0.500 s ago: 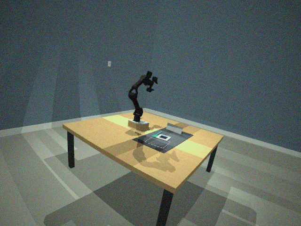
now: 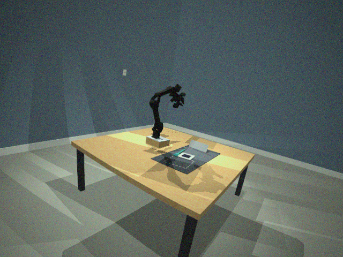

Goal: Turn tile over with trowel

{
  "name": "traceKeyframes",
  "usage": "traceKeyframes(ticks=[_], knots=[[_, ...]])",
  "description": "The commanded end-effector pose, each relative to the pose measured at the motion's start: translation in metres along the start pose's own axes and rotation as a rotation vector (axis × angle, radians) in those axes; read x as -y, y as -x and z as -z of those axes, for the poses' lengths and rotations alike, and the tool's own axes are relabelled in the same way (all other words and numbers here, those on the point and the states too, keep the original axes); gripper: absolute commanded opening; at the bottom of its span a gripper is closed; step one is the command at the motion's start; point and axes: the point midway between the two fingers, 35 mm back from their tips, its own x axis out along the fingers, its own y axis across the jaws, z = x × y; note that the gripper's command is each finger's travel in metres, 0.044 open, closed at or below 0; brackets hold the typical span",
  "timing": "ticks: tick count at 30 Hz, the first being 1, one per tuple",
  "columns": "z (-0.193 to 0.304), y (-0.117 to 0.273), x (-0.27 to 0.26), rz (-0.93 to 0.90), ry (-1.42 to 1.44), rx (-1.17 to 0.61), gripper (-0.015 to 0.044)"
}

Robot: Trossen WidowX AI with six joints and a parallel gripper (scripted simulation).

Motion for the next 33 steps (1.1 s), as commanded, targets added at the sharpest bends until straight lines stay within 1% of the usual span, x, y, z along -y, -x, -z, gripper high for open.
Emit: traceKeyframes(ticks=[1, 9, 16, 21, 29, 33], knots=[[0.013, -0.032, -0.004, -0.097, 0.039, -0.032, 0.0100], [0.059, -0.106, -0.036, -0.345, 0.063, -0.073, 0.0100], [0.101, -0.154, -0.076, -0.531, 0.067, -0.063, 0.0100], [0.136, -0.188, -0.116, -0.684, 0.094, -0.016, 0.0100], [0.188, -0.228, -0.197, -0.892, 0.097, 0.112, 0.0100], [0.192, -0.230, -0.205, -0.907, 0.095, 0.125, 0.0100]])
